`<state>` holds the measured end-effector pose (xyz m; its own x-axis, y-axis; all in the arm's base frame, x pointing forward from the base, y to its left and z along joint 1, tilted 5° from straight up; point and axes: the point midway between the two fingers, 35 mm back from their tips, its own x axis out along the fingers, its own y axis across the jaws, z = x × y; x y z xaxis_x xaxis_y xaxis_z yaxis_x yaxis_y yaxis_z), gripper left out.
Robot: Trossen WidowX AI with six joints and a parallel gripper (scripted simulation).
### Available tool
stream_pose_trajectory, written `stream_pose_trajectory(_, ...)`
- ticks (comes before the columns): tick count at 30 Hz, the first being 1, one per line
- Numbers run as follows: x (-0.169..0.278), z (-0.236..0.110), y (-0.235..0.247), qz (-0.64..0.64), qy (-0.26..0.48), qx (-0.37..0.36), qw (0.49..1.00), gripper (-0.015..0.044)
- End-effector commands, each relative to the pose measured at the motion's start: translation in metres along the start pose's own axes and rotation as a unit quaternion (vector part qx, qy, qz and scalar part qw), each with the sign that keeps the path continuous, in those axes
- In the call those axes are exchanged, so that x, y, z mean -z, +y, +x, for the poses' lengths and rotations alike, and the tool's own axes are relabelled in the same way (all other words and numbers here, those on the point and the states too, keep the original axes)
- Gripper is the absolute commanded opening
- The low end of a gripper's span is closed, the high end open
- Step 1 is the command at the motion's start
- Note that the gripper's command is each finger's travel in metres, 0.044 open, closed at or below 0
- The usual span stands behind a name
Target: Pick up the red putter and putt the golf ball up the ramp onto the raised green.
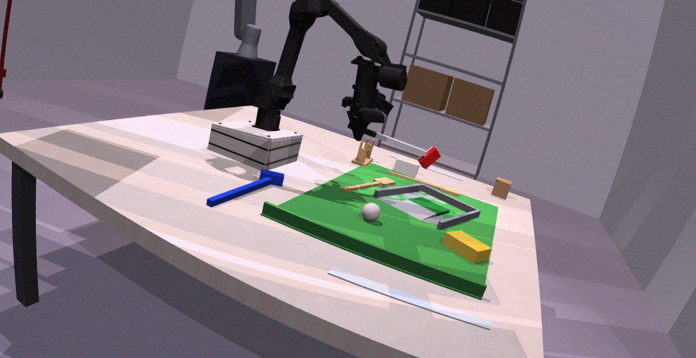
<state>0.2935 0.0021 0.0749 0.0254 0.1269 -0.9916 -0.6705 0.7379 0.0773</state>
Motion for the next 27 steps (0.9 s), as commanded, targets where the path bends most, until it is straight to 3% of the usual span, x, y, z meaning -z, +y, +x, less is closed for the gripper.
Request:
stream_pose_trajectory(1, 0.016, -0.004, -0.017, 0.059, 0.006, 0.008, 0.998, 0.0000)
stream_pose_trajectory(27, 0.143, -0.028, -0.081, 0.409, 0.045, 0.042, 0.911, 0.0000)
